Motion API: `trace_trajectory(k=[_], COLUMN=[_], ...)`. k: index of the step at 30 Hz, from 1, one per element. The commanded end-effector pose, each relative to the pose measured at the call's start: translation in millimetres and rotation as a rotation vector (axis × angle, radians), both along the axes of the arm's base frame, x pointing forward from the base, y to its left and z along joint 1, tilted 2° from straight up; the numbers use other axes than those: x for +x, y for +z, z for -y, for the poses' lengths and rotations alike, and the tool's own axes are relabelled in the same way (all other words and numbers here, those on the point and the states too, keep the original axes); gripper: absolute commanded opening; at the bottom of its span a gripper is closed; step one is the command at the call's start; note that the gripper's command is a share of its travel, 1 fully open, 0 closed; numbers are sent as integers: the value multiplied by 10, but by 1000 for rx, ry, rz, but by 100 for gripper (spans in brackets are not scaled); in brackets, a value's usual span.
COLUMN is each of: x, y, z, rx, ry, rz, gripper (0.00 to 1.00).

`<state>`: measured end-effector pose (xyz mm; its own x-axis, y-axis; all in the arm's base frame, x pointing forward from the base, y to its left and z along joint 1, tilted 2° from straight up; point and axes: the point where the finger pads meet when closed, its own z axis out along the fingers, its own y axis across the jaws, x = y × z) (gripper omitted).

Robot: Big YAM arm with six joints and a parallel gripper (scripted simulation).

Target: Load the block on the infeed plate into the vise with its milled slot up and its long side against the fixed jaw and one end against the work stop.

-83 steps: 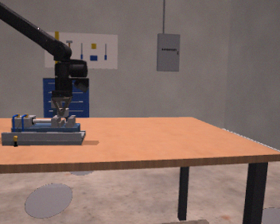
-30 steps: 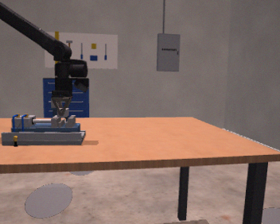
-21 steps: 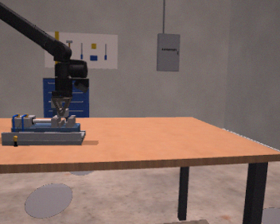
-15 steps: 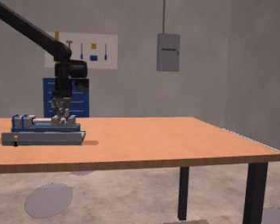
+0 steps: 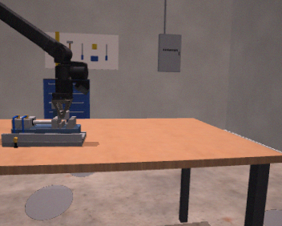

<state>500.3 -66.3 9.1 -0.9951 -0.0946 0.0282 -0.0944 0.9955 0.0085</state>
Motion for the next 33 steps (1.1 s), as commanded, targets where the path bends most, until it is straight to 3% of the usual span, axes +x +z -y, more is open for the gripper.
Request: trace_trajectory(k=[1,29,33], x=[77,56,114], y=[39,-96,-22], z=[98,95,103], rx=[-7,-5,-7], ry=[-5,-6,-6], rz=[26,17,31], gripper=[0,0,0])
